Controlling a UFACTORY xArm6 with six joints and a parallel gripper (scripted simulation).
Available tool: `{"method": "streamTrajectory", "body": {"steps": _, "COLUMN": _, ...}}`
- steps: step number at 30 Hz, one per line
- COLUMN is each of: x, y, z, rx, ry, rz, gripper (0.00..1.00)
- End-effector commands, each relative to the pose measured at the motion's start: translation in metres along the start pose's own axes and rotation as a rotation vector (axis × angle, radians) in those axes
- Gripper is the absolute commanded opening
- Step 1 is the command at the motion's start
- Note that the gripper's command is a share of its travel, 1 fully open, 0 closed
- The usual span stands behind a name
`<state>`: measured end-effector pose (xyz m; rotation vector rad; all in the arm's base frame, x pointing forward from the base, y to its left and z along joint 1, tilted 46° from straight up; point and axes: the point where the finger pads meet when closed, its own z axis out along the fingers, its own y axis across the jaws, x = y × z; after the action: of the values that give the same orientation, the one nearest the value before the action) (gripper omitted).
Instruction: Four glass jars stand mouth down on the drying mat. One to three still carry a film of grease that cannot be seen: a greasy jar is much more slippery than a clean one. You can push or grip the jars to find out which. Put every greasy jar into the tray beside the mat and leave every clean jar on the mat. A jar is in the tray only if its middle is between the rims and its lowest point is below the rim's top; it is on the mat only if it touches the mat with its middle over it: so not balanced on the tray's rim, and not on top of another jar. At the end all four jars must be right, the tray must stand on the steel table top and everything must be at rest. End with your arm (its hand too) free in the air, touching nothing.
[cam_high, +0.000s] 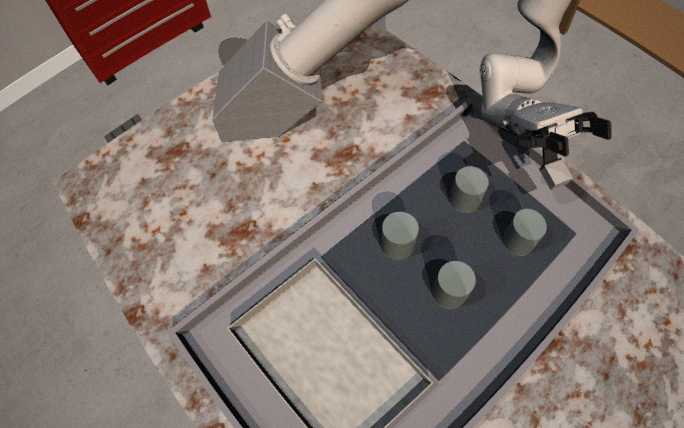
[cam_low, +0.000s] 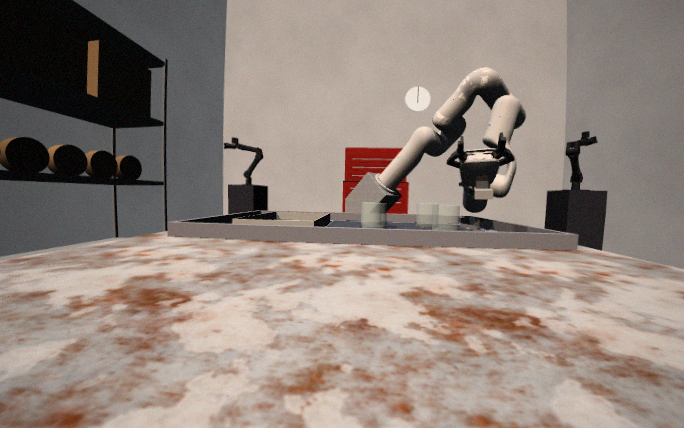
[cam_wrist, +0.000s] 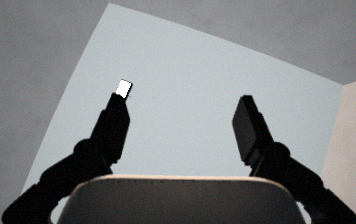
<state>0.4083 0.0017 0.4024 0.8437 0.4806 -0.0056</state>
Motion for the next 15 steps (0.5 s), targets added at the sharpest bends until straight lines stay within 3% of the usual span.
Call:
{"method": "streamTrajectory", "body": {"steps": 1, "x": -0.006, "y": -0.032, "z": -0.008, "rx": 0.042, "ry": -0.01, "rz": -0.02, "gripper": 1.0}}
{"method": "streamTrajectory", "body": {"steps": 11, "x": -0.021, "y": -0.094, "z": -0.023, "rx": 0.111, "ry": -0.013, "rz": -0.072, "gripper": 1.0}}
{"method": "streamTrajectory", "body": {"steps": 15, "x": -0.024, "y": -0.106, "z": -0.027, "rx": 0.125, "ry": -0.014, "rz": -0.082, "gripper": 1.0}}
